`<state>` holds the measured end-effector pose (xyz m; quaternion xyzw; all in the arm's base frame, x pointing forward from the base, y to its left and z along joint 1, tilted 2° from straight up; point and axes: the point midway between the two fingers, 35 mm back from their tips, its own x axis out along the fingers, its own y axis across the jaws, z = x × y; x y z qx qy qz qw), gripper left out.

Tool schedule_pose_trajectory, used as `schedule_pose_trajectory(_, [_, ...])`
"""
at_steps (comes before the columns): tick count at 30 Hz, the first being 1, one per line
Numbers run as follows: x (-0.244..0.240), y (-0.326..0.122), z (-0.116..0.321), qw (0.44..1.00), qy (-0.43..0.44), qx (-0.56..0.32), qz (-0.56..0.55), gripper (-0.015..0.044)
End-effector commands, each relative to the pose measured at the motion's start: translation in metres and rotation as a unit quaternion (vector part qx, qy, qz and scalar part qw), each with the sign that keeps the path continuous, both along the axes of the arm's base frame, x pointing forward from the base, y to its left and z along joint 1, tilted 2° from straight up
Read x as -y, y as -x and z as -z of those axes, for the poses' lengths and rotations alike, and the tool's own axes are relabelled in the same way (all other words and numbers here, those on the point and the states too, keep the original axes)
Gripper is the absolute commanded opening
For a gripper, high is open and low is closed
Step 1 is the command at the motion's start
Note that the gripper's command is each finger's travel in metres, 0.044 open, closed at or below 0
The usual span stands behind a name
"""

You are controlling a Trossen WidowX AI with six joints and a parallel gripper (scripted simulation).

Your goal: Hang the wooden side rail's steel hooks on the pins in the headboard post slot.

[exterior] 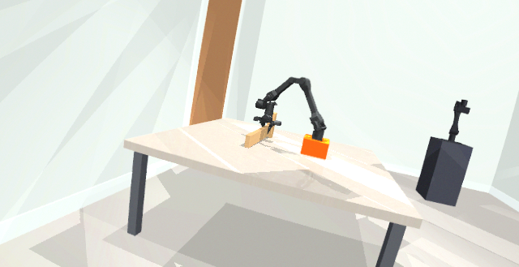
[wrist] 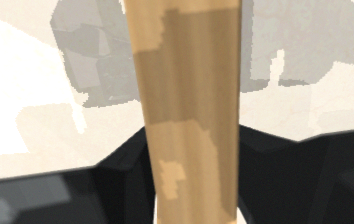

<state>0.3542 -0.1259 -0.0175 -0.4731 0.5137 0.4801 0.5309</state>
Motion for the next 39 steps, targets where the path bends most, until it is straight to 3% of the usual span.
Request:
schedule_pose_trajectory(1, [0.0025,-0.0032,-0.0022,1.0,0.003,0.005,-0.001,0.0])
schedule_pose_trajectory(39, [0.0023,-0.0033,0.0042,1.0,0.003,0.005,-0.001,0.0])
